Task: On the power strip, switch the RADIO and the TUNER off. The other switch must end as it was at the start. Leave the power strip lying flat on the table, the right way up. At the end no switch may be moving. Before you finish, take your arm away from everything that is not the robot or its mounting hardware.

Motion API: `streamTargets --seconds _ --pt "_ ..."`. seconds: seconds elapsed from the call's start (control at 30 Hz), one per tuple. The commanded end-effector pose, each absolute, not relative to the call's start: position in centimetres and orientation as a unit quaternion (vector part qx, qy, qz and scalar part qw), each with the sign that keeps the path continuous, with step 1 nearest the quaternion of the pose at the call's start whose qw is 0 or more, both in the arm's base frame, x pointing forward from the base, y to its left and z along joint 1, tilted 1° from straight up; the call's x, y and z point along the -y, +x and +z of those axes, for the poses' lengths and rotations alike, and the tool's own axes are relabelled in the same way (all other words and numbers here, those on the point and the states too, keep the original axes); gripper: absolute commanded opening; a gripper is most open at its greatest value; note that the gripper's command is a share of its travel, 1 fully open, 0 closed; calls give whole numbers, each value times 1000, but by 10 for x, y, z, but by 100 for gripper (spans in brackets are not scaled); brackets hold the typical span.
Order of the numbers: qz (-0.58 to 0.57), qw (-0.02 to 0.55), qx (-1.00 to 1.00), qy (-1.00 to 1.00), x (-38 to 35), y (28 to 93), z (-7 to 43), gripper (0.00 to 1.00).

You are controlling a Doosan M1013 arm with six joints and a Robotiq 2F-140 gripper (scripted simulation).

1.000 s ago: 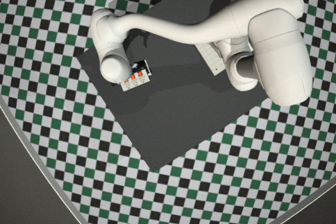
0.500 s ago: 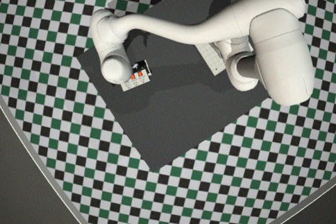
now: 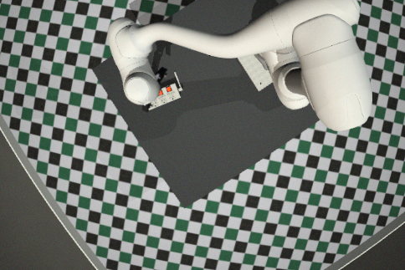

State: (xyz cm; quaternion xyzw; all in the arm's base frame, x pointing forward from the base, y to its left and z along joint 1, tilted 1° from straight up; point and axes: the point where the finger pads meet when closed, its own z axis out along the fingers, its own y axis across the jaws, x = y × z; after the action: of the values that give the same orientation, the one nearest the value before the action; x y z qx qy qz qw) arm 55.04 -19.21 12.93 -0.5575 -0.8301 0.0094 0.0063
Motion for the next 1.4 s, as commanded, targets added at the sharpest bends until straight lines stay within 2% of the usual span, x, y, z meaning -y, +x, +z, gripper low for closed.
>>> streamTargets --seconds 0.0,0.27,0.3,0.37,1.37 --pt "1 7 900 -437 193 553 115 100" --pt "-1 6 969 -247 193 555 105 100" --pt "-3 6 975 -223 193 555 105 0" --pt "-9 6 984 -177 193 555 105 0" --pt "-9 6 984 -177 193 555 105 0"
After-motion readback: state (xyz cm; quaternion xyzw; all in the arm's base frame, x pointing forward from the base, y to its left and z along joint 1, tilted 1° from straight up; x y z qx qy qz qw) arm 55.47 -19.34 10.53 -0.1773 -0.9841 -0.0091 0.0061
